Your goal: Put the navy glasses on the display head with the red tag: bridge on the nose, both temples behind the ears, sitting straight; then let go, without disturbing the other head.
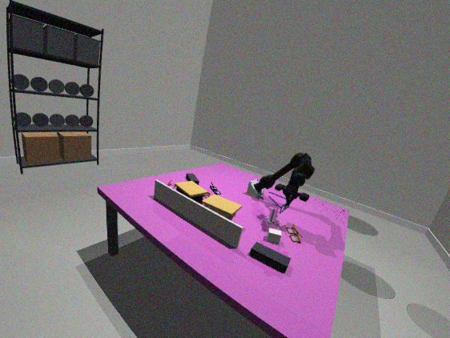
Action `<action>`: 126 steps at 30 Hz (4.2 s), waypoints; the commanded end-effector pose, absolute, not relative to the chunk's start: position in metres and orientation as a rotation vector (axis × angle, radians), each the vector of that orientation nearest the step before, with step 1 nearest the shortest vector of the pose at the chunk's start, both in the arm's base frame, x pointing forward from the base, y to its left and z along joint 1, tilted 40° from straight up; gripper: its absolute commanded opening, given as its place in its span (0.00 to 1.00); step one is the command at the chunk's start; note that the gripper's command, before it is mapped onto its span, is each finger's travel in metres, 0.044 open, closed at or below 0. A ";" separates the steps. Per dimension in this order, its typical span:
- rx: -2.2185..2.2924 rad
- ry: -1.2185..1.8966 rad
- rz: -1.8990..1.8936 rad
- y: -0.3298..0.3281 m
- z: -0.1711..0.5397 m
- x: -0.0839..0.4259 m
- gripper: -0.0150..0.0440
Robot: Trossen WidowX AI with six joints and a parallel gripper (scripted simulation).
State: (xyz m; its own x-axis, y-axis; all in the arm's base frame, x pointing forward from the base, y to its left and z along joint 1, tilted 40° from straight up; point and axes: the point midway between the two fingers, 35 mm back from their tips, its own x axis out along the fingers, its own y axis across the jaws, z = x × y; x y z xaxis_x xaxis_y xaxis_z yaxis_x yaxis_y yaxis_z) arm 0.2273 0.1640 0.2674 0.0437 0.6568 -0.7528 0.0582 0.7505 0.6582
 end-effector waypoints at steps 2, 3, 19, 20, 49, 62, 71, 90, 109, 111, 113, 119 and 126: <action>0.614 1.486 0.499 0.175 0.252 0.227 0.25; 0.614 1.486 0.499 0.177 0.249 0.227 0.25; 0.618 1.485 0.502 0.198 0.227 0.226 0.25; 0.618 1.485 0.502 0.198 0.227 0.226 0.25; 0.619 1.485 0.503 0.208 0.236 0.209 0.25; 0.620 1.485 0.504 0.212 0.239 0.201 0.25; 0.620 1.486 0.504 0.214 0.240 0.195 0.25; 0.621 1.486 0.505 0.217 0.243 0.183 0.25; 0.621 1.486 0.505 0.217 0.243 0.186 0.25; 0.621 1.486 0.505 0.217 0.243 0.187 0.25; 0.621 1.486 0.505 0.217 0.243 0.188 0.25; 0.620 1.486 0.504 0.214 0.246 0.191 0.25; 0.616 1.486 0.501 0.196 0.266 0.194 0.25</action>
State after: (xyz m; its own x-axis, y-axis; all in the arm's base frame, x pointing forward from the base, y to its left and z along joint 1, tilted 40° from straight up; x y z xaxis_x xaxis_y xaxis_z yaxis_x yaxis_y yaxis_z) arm 0.1924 0.2028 0.2553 0.0314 0.6518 -0.7578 0.0709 0.7548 0.6522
